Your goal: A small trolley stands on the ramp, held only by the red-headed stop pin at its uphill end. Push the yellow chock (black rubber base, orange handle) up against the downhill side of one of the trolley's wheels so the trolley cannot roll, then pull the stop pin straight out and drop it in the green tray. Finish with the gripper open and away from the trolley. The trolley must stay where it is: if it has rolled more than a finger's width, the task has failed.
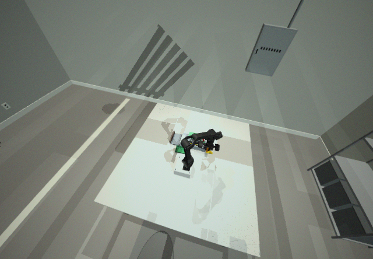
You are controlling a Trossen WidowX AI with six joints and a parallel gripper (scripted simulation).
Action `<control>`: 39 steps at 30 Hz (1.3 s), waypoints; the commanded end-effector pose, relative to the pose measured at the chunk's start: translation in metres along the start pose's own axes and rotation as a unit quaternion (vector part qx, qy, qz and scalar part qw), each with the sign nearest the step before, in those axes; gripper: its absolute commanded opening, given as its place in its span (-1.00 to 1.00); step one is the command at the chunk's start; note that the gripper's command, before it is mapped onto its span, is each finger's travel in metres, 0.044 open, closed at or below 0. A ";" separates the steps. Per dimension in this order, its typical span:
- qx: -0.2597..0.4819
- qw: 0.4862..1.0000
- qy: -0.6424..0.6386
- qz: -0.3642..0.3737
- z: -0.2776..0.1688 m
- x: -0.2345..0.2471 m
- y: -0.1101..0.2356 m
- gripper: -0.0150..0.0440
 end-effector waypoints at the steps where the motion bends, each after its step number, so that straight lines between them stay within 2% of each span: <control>1: 0.000 1.000 -0.009 -0.002 0.001 0.004 0.000 -0.49; 39: -0.002 1.000 -0.031 0.005 0.037 0.138 -0.007 -0.49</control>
Point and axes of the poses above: the point midway between the two fingers, 35 mm back from their tips, its own y axis back along the fingers, its own x axis across the jaws, z = x × y, the point moved 7 cm from there along y, back along the fingers, and after that the axes turned 4 degrees about -y, right-handed, at the moved point
